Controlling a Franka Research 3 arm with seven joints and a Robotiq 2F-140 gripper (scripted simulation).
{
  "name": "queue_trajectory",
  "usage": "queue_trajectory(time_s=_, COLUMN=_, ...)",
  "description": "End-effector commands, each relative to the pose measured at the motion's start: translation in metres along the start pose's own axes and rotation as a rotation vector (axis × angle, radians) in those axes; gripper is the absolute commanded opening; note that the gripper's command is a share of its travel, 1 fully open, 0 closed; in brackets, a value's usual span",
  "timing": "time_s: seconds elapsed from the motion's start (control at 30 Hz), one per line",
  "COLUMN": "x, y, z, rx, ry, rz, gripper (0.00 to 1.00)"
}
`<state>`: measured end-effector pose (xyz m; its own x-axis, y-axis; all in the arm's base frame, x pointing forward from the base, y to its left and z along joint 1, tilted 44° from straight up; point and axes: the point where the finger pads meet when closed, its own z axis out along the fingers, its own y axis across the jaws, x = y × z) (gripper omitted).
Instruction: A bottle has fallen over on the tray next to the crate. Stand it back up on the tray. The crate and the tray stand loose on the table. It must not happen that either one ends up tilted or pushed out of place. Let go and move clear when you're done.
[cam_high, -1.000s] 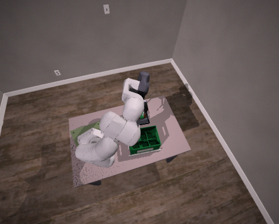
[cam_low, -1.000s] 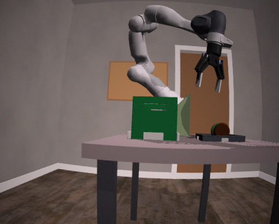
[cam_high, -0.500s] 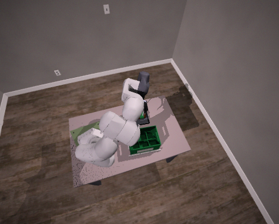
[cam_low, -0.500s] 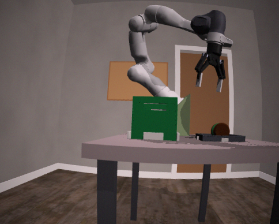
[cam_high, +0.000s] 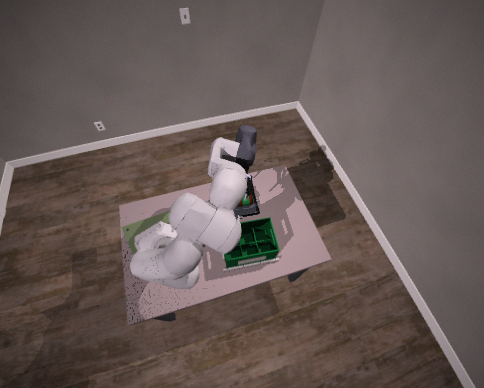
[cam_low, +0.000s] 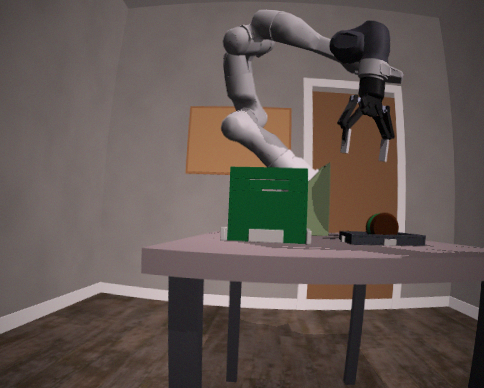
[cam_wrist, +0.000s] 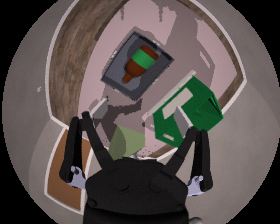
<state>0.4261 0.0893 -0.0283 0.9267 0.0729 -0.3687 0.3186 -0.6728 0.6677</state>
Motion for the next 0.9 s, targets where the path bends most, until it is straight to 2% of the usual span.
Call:
queue_trajectory(time_s=0.0, x=0.002, y=-0.002, z=-0.001, rx=0.007, ry=0.007, rz=0.038, gripper=1.0)
queue_trajectory(time_s=0.37, x=0.002, y=-0.002, z=-0.001, rx=0.007, ry=0.007, rz=0.038, gripper=1.0)
queue_trajectory(time_s=0.4, x=0.002, y=-0.011, z=0.004, rx=0.023, ry=0.04, rz=0.144, gripper=1.0)
queue_trajectory(time_s=0.63, x=0.002, y=-0.011, z=0.004, rx=0.023, ry=0.04, rz=0.144, gripper=1.0)
queue_trajectory(time_s=0.73, x=0.004, y=-0.034, z=0.015, rx=0.06, ry=0.112, rz=0.385, gripper=1.0)
queue_trajectory(time_s=0.87, x=0.004, y=-0.047, z=0.022, rx=0.074, ry=0.137, rz=0.471, gripper=1.0)
